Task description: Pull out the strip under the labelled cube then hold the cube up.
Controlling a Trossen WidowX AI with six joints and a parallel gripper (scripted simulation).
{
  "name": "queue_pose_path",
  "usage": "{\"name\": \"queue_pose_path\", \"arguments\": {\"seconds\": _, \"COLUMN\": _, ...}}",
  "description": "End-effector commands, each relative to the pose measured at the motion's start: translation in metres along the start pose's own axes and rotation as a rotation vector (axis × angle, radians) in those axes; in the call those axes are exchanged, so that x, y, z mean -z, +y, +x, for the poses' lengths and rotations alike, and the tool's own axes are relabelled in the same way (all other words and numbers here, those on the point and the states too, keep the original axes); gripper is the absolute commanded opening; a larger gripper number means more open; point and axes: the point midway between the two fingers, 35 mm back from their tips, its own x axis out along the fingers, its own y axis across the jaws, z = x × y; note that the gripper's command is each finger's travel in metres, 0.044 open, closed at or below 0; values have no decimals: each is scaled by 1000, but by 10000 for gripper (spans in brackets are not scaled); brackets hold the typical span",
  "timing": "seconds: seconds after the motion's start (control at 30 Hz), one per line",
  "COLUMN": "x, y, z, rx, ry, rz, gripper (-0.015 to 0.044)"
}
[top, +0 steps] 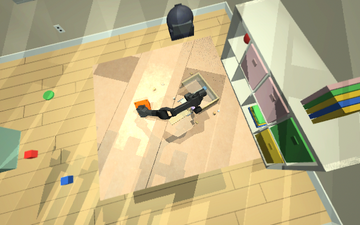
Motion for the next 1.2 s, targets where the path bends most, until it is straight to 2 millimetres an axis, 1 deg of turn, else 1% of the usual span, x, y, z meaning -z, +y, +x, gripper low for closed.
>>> {"name": "queue_pose_path", "arguments": {"seconds": 0.0, "x": -3, "y": -1, "z": 6, "rx": -3, "ry": -1, "rz": 4, "gripper": 256}}
{"name": "queue_pose_path", "arguments": {"seconds": 0.03, "x": -3, "y": -1, "z": 8, "rx": -3, "ry": -1, "rz": 4, "gripper": 250}}
{"name": "queue_pose_path", "arguments": {"seconds": 0.93, "x": -3, "y": -1, "z": 51, "rx": -1, "ry": -1, "rz": 4, "gripper": 250}}
{"name": "queue_pose_path", "arguments": {"seconds": 1.17, "x": -3, "y": -1, "z": 52, "rx": -1, "ry": -1, "rz": 4, "gripper": 250}}
